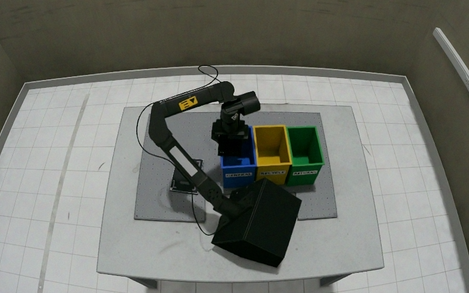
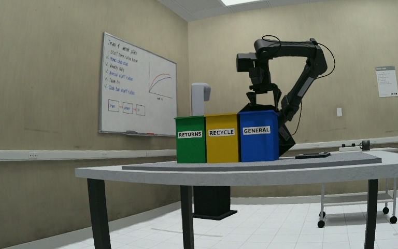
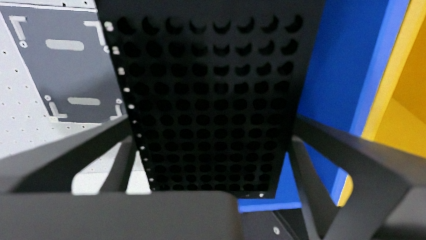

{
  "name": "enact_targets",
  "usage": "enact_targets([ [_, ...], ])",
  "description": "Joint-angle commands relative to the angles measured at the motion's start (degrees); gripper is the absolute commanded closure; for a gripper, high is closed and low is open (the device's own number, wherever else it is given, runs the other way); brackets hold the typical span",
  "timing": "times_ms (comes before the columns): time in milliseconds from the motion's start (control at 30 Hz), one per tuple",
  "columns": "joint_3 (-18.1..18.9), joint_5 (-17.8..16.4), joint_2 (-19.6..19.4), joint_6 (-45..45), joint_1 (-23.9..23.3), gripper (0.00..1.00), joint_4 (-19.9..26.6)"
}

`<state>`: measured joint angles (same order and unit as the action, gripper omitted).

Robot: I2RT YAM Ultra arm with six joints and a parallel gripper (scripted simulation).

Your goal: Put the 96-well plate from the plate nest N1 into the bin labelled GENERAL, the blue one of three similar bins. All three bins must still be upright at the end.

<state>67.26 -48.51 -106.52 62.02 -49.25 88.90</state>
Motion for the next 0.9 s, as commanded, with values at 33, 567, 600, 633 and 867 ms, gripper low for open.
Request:
enact_targets([
  [33, 1.96, -0.29, -0.90, 0.06, -1.93, 1.00, 0.97],
  [567, 2.14, -0.43, -0.36, -0.16, -1.86, 1.00, 0.98],
  [600, 2.15, -0.45, -0.43, -0.19, -1.86, 1.00, 0.98],
  [633, 2.05, -0.70, -0.20, -0.60, -1.75, 1.00, 1.00],
  [867, 0.06, -1.08, 0.69, -1.30, -0.84, 1.00, -0.49],
])
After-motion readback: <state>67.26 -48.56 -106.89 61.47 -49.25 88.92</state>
